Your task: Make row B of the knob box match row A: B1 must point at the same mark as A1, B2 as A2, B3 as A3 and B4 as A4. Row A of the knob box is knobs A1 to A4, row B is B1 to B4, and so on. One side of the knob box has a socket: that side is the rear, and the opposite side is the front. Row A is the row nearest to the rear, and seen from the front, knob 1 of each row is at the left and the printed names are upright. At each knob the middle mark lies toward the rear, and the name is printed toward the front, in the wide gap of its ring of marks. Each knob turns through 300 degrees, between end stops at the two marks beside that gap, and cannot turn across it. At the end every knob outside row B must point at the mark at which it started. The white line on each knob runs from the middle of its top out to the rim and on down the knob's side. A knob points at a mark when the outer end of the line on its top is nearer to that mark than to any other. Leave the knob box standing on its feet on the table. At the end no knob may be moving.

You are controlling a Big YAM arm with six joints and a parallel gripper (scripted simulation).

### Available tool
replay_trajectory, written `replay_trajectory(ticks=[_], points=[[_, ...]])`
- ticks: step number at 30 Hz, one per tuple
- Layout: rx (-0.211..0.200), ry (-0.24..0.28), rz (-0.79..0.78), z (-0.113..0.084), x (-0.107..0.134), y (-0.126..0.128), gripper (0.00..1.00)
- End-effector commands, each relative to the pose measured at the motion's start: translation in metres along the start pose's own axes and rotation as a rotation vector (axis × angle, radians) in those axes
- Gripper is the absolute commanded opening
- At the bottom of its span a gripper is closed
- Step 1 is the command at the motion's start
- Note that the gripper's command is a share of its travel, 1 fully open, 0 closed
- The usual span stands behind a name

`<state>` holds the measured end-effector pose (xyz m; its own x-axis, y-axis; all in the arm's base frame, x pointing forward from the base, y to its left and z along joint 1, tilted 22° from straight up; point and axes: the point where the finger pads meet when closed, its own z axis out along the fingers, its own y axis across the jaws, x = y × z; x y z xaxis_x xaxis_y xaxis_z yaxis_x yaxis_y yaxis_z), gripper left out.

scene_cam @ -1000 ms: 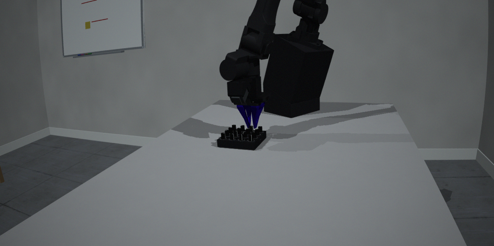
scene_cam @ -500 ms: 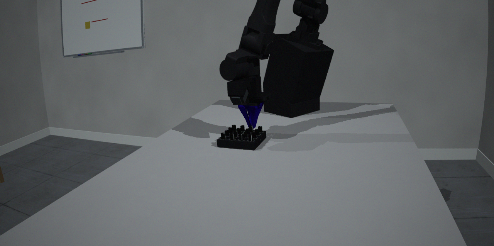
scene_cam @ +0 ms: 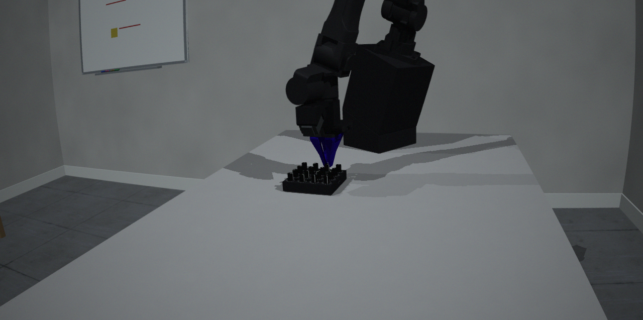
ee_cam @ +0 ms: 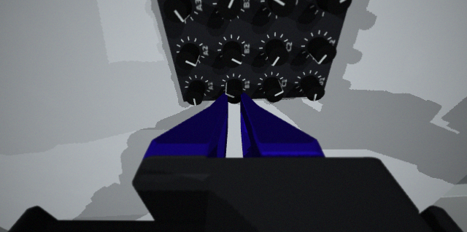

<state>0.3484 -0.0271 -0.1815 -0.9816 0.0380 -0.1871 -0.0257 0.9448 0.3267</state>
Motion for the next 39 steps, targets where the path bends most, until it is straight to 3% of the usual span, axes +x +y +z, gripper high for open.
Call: replay_trajectory(ticks=[1, 29, 39], points=[[0.007, -0.016, -0.004, 0.0028, -0.0091, -0.0009, 0.07], [0.006, -0.016, -0.109, 0.0028, -0.0092, -0.0006, 0.07], [0.006, -0.015, -0.249, 0.0029, -0.0091, -0.0003, 0.07]])
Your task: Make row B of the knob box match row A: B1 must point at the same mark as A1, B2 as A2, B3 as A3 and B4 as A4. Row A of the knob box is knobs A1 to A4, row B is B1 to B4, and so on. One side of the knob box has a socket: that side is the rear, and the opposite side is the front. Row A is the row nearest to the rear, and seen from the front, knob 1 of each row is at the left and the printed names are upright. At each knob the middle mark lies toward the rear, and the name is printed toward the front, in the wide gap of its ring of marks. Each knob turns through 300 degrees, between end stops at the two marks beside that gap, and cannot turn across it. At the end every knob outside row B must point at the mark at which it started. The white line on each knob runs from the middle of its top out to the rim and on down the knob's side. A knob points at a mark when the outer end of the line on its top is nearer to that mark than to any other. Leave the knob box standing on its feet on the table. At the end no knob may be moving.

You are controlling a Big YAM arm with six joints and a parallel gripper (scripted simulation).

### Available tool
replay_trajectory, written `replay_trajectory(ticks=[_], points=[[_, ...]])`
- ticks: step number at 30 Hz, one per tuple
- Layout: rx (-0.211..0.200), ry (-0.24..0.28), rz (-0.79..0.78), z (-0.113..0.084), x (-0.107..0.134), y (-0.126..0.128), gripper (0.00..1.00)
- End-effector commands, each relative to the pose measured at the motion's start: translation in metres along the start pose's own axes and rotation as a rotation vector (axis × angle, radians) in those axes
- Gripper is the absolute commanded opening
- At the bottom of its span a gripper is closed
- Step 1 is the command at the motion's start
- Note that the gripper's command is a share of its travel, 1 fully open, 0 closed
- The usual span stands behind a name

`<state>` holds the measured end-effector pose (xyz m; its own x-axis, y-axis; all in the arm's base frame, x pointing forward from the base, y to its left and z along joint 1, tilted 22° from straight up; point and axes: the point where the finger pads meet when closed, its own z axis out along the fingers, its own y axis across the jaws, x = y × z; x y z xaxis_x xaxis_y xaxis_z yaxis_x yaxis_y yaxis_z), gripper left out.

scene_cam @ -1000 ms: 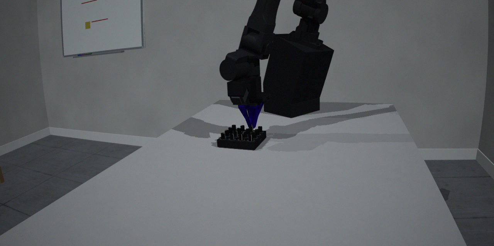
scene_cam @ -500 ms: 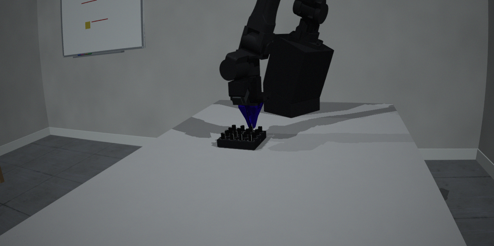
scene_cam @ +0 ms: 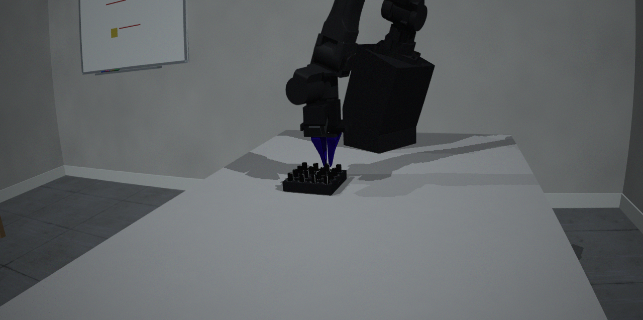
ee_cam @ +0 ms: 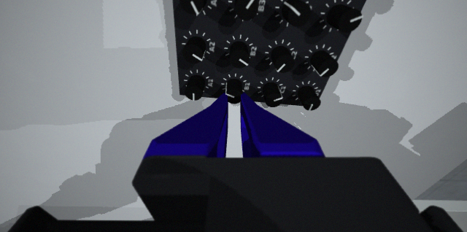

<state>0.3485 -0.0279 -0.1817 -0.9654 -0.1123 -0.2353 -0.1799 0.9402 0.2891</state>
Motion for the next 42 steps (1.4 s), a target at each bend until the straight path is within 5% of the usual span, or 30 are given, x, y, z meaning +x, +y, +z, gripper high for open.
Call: replay_trajectory(ticks=[1, 42], points=[[0.002, -0.015, -0.107, 0.0029, -0.0087, -0.0007, 0.07], [0.003, -0.009, -0.936, 0.0030, -0.0073, 0.0001, 0.07]])
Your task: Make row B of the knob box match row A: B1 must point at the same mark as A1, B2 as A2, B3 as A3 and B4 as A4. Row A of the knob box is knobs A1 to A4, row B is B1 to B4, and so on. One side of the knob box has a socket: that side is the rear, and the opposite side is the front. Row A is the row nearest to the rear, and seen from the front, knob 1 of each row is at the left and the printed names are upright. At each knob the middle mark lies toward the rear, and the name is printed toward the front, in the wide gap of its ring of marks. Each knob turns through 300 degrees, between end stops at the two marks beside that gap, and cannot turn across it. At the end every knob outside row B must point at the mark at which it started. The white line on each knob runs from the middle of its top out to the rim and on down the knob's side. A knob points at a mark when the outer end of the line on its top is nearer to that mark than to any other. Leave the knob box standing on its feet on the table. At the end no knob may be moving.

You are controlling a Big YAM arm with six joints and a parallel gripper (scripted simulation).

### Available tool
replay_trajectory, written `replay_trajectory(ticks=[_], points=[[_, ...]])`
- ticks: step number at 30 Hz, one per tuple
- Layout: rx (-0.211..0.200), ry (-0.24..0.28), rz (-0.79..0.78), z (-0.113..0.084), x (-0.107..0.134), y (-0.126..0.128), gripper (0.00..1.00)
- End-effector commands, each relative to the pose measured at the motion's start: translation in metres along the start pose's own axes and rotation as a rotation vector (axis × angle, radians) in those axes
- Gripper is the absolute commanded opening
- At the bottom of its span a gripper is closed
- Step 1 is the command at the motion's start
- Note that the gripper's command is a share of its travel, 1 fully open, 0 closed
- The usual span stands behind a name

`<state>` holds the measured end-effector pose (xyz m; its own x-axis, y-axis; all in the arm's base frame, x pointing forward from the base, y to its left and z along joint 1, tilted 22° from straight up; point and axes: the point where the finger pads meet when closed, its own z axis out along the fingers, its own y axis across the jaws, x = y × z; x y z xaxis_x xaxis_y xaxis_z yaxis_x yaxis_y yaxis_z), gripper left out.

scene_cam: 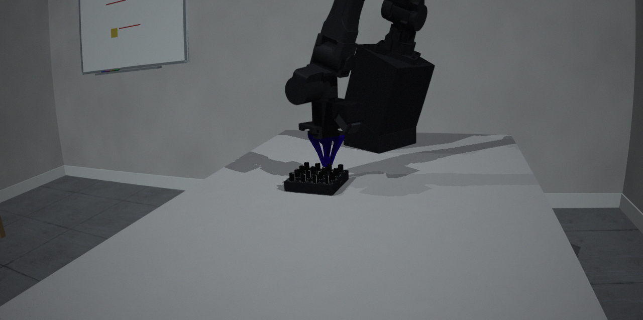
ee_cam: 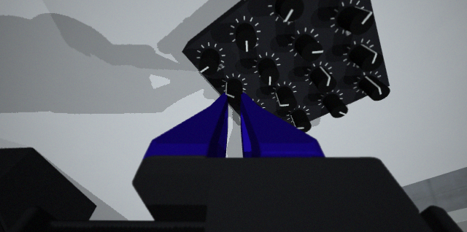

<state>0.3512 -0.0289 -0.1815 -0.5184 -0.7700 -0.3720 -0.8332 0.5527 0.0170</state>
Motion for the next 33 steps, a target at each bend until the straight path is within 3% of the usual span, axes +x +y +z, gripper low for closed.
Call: replay_trajectory(ticks=[1, 14, 33], points=[[0.000, -0.007, -0.130, 0.0030, -0.0041, -0.0022, 0.07], [0.000, -0.007, -0.422, 0.0031, -0.0038, -0.0014, 0.07], [0.000, -0.007, -0.629, 0.0032, -0.0037, -0.0012, 0.07]])
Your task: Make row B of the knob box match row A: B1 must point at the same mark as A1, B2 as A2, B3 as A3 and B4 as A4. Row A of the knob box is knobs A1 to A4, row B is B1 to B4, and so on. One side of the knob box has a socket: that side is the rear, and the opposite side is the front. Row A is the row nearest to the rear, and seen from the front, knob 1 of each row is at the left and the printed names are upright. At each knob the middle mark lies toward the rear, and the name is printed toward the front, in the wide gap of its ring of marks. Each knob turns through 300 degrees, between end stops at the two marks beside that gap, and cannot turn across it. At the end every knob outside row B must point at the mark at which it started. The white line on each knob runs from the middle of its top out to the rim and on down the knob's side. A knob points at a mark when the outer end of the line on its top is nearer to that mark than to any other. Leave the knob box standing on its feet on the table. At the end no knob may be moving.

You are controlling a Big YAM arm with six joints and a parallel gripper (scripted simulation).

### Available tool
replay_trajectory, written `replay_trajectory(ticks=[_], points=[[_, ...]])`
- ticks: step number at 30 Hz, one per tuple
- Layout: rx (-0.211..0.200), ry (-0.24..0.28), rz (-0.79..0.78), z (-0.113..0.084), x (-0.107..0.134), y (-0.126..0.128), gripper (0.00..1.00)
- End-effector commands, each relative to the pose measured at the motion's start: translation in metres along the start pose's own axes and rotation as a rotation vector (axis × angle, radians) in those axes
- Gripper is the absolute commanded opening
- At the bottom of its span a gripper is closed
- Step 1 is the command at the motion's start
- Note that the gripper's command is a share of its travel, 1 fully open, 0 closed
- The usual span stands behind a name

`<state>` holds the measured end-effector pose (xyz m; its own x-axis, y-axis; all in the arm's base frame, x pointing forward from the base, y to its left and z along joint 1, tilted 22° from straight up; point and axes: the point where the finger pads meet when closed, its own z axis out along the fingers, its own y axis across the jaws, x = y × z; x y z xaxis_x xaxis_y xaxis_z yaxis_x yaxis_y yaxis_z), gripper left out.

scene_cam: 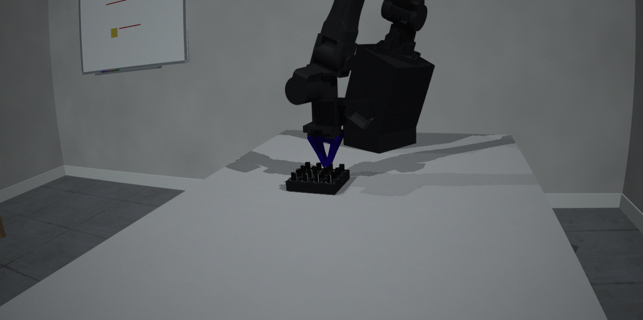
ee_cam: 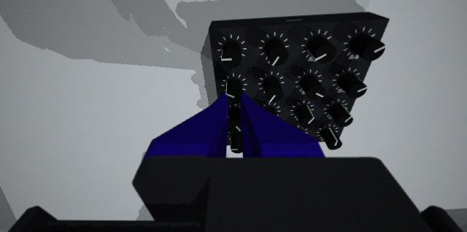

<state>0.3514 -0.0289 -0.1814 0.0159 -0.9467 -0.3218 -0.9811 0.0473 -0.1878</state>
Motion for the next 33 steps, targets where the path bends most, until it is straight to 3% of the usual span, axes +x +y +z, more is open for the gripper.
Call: replay_trajectory(ticks=[1, 31, 32, 33], points=[[0.001, -0.007, -0.064, 0.0032, -0.0025, -0.0027, 0.07], [0.001, -0.007, -0.116, 0.0033, -0.0025, -0.0026, 0.07], [0.001, -0.007, -0.116, 0.0033, -0.0025, -0.0026, 0.18], [0.001, -0.007, -0.116, 0.0033, -0.0025, -0.0026, 0.18]])
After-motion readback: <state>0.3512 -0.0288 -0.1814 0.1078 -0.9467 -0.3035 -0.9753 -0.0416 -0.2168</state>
